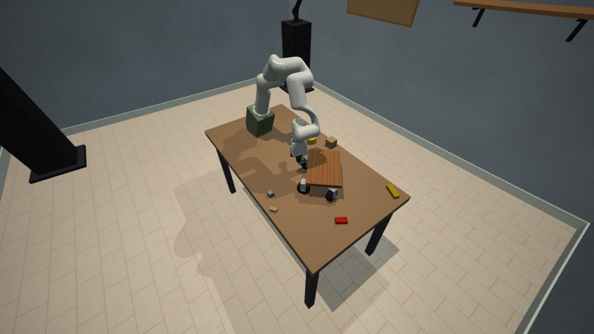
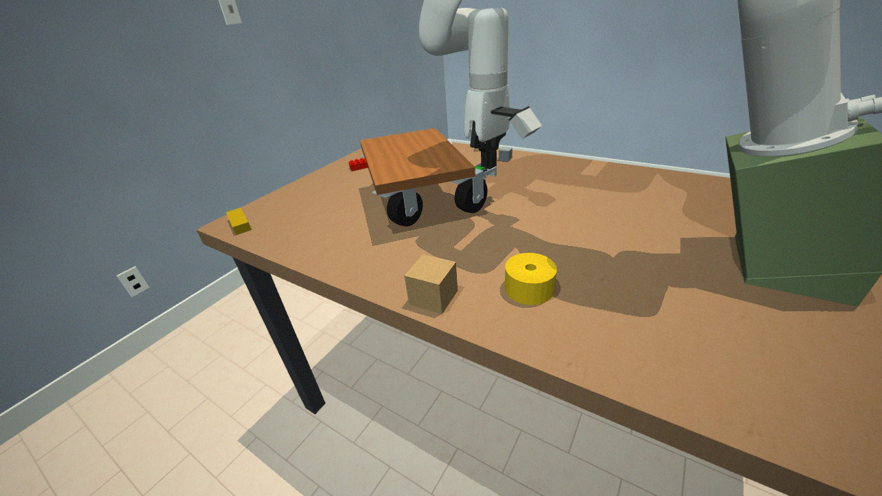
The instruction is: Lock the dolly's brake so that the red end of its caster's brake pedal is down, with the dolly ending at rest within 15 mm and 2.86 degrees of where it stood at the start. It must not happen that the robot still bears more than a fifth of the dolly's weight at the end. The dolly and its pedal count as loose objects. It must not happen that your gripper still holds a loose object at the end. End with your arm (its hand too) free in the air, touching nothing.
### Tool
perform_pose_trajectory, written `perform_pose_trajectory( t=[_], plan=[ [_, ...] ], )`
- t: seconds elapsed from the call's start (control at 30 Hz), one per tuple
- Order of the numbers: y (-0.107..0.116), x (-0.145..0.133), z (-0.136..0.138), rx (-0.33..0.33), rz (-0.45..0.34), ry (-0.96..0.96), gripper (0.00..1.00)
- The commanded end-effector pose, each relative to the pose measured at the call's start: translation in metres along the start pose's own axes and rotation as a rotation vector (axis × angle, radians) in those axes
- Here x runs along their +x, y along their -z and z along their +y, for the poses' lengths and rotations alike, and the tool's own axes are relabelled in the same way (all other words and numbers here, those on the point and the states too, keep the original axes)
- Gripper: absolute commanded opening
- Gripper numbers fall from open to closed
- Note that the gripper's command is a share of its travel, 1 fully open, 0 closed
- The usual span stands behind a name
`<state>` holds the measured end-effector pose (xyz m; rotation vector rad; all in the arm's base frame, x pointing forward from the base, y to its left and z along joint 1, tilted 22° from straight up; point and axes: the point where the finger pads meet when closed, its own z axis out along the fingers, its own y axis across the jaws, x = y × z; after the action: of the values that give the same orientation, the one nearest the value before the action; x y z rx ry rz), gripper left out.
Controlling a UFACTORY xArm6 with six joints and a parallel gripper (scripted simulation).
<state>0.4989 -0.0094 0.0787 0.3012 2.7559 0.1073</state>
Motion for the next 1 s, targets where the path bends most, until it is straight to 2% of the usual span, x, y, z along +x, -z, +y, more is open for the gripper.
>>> perform_pose_trajectory(
  t=[0.0, 0.1, 0.17, 0.6, 0.97],
  plan=[
    [0.006, 0.0, 0.0, 0.0, -0.001, 0.0, 0.0],
    [0.017, 0.0, 0.0, 0.0, -0.001, 0.0, 0.0],
    [0.017, 0.0, 0.0, 0.0, -0.001, 0.0, 0.0],
    [0.075, 0.0, 0.0, 0.0, -0.001, 0.0, 0.0],
    [0.081, 0.0, 0.0, 0.0, -0.001, 0.0, 0.0]
  ],
)
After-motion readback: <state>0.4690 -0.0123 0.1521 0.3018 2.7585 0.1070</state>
